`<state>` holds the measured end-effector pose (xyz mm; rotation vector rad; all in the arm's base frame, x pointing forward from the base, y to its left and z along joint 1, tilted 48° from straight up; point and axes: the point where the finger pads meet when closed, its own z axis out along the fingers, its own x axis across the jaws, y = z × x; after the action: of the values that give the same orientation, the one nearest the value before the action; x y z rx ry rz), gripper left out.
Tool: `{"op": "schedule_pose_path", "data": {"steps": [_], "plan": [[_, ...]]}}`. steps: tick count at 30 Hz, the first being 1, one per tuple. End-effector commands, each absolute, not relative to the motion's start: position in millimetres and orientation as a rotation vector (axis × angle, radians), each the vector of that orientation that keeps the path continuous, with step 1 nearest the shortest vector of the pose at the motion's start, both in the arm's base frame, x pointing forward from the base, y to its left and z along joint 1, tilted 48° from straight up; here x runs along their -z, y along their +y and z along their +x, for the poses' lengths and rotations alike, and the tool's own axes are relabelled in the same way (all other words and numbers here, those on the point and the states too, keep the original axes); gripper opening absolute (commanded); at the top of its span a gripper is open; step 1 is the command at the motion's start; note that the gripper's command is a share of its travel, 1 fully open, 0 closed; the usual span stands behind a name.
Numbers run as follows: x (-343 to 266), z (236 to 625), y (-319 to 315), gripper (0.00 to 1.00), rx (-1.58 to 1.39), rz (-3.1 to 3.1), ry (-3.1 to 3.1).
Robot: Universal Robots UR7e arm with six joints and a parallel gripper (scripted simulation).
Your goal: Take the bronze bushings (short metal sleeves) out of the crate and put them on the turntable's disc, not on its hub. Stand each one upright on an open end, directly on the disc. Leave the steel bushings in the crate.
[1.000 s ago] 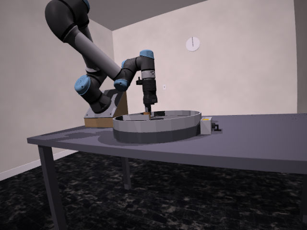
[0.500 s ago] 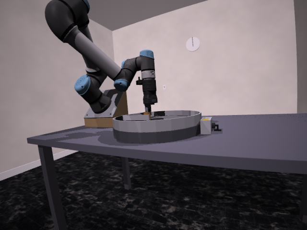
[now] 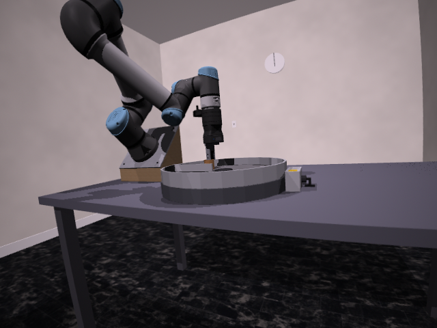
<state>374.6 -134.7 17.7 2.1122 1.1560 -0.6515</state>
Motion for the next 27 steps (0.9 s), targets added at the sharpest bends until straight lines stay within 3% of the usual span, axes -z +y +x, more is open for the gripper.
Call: {"op": "schedule_pose_path", "data": {"steps": [1, 27], "plan": [[-33.6, 379.3, -119.2, 0.38, 0.65, 2.114, 1.151], [-37.9, 379.3, -114.1, 0.38, 0.653, 2.115, 1.151]]}}
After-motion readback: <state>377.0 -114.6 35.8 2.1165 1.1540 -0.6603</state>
